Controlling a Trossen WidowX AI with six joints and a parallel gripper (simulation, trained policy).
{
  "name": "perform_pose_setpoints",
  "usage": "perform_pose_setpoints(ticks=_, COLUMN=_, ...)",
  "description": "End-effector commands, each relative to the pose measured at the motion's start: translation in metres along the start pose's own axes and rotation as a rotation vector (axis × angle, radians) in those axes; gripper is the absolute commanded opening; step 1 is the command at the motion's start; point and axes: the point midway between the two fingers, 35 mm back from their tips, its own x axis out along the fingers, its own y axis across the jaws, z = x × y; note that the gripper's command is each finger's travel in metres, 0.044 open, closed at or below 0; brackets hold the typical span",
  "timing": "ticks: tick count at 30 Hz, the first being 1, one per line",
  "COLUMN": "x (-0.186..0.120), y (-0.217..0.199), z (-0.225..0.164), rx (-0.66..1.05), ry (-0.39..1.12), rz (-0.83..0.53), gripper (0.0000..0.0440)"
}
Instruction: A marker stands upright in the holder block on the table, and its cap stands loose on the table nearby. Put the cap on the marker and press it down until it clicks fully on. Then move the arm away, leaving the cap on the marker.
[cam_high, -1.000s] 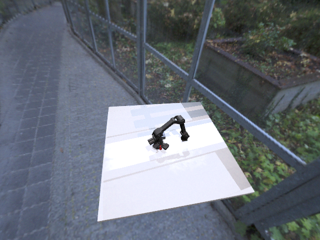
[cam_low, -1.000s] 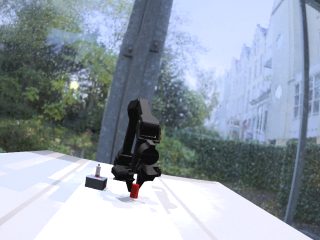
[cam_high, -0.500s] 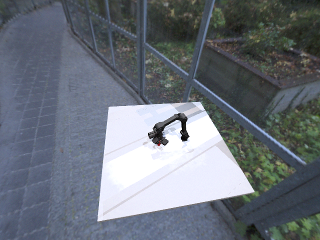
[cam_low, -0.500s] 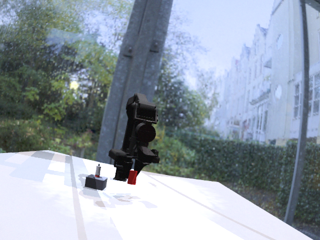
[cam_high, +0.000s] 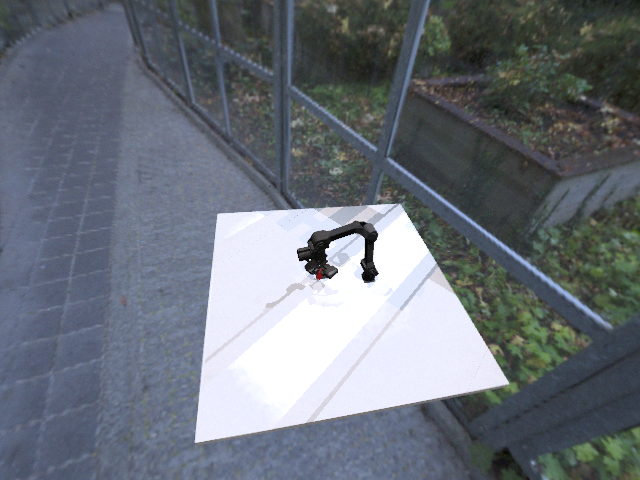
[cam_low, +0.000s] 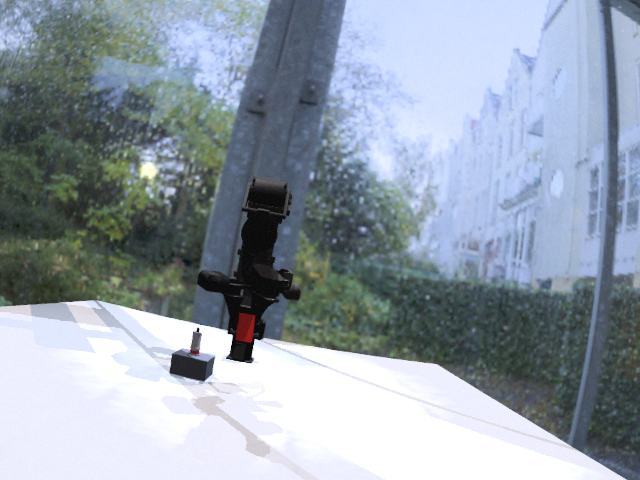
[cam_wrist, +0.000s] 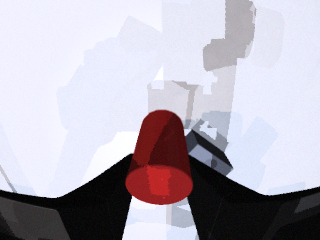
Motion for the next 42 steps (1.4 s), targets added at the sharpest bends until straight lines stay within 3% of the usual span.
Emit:
perform_pose_setpoints(ticks=1, x=-0.007, y=-0.006, z=-0.011, rx=0.017, ry=-0.006, rz=0.008, gripper=0.0057)
perform_pose_setpoints(ticks=22, x=-0.015, y=-0.043, z=-0.082, rx=0.191, ry=0.005, rz=0.059, gripper=0.0015)
perform_pose_setpoints(ticks=42, x=0.008, y=-0.052, z=-0.094, rx=0.275, ry=-0.005, rz=0.084, gripper=0.0000)
